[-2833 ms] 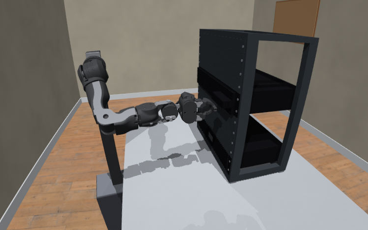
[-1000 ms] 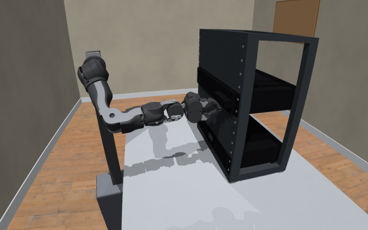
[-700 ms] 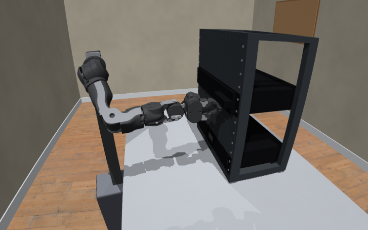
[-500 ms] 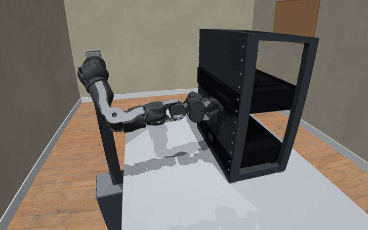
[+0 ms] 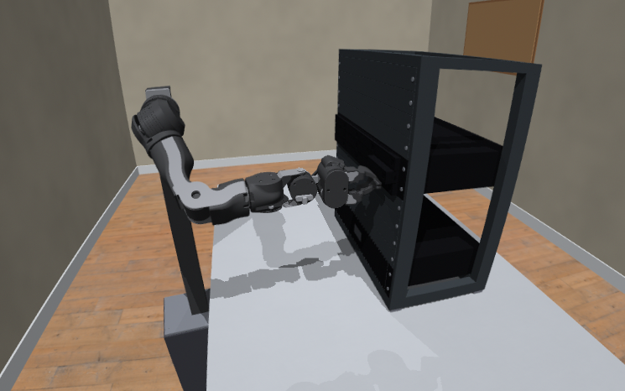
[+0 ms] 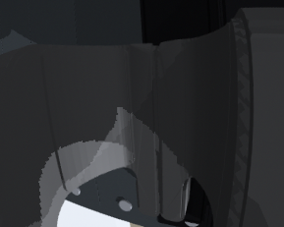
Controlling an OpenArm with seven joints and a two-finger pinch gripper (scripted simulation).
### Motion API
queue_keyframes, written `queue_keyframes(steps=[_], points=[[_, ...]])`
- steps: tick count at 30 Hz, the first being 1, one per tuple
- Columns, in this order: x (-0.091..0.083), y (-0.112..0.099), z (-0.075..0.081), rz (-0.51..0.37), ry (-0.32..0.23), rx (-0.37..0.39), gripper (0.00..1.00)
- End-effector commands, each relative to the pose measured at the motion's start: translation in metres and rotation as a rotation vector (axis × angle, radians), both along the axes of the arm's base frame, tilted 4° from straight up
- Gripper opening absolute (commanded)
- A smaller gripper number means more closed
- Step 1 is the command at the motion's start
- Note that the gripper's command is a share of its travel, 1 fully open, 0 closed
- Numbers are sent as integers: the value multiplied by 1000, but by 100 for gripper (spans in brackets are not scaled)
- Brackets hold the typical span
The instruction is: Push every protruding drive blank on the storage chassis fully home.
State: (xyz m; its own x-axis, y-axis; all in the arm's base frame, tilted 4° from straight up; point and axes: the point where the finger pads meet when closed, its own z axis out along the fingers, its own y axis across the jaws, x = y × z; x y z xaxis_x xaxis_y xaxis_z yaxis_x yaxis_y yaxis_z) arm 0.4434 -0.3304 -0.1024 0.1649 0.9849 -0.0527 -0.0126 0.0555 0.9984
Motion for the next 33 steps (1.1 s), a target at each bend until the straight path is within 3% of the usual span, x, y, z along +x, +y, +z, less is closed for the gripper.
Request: queue_keyframes(steps=[1, 33], points=[[3, 5, 2, 18, -4, 0, 0], [8, 7, 4, 19, -5, 0, 0]])
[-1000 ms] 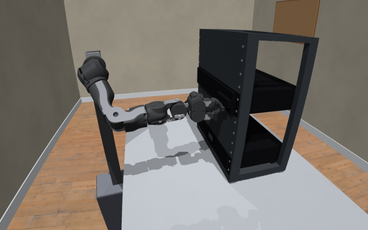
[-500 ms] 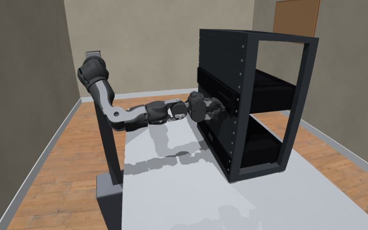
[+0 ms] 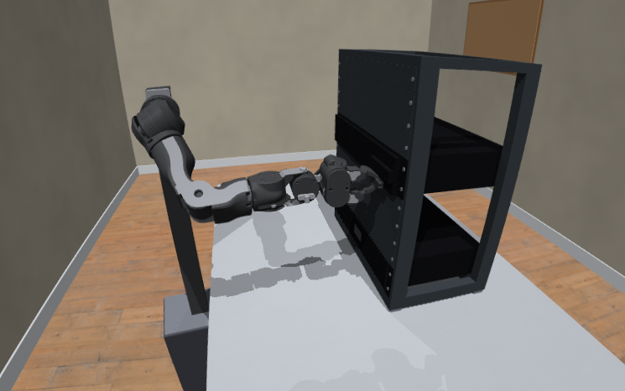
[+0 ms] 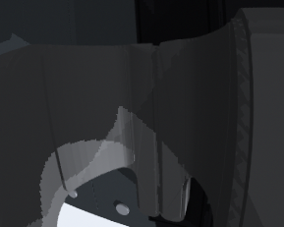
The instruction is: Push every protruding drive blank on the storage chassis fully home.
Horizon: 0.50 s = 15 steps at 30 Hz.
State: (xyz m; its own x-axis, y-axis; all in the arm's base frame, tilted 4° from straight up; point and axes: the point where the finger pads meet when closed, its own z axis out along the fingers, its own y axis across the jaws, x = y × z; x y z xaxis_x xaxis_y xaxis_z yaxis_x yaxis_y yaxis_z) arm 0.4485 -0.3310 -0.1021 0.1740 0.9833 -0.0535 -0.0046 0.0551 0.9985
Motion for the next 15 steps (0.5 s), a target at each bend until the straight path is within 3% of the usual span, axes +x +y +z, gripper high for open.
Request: queue_keyframes(steps=[1, 15], points=[[3, 8, 4, 29, -12, -1, 0], [5, 9, 5, 31, -14, -1, 0]])
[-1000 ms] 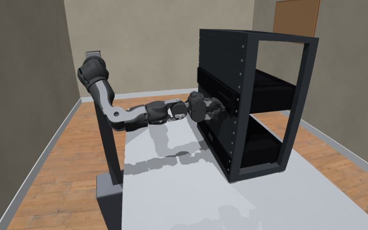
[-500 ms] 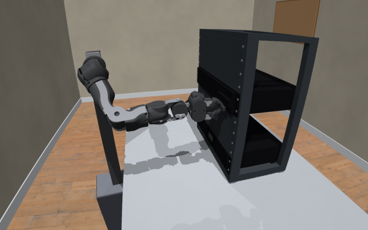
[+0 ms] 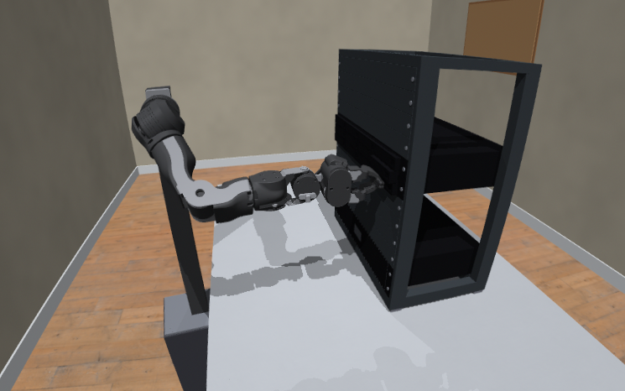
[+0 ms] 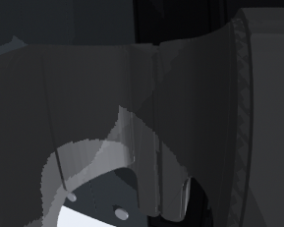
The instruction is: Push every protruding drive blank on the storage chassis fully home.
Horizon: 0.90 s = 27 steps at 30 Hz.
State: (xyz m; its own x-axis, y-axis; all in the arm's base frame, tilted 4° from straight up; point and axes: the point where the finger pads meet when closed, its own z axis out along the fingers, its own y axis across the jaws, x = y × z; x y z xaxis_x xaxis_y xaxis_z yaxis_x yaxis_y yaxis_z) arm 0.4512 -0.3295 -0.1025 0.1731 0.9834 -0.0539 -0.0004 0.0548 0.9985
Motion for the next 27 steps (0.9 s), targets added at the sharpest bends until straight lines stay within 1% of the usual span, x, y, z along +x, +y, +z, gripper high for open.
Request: queue_keyframes(steps=[1, 27], points=[[3, 7, 5, 29, -17, -1, 0], [8, 6, 8, 28, -16, -1, 0]])
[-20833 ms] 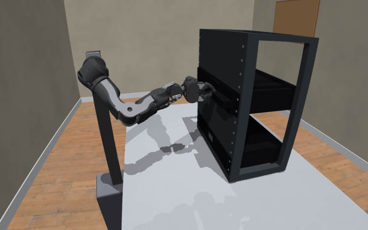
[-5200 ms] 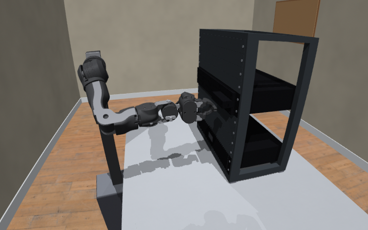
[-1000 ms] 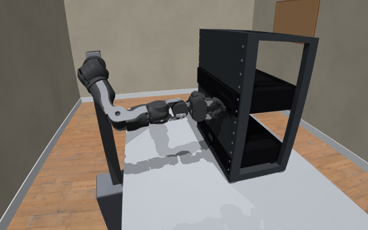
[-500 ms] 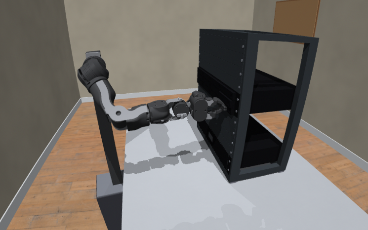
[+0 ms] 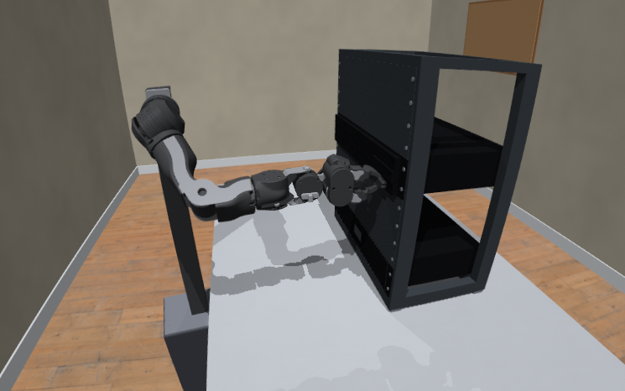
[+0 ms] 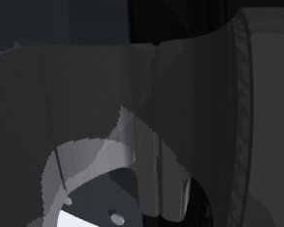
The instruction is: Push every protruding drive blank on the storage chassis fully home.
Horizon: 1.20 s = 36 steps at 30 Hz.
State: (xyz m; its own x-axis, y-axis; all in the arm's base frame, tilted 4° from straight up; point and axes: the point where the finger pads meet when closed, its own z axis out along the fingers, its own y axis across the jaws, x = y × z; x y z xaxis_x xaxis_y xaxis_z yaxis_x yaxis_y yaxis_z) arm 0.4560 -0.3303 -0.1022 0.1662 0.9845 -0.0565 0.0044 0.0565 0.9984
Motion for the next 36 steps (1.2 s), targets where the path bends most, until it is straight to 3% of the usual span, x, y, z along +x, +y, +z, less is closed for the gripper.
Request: queue_keyframes(steps=[1, 18, 36], points=[[3, 6, 7, 21, -22, 1, 0], [-2, 8, 8, 24, -24, 1, 0], [-49, 15, 8, 23, -25, 0, 0]])
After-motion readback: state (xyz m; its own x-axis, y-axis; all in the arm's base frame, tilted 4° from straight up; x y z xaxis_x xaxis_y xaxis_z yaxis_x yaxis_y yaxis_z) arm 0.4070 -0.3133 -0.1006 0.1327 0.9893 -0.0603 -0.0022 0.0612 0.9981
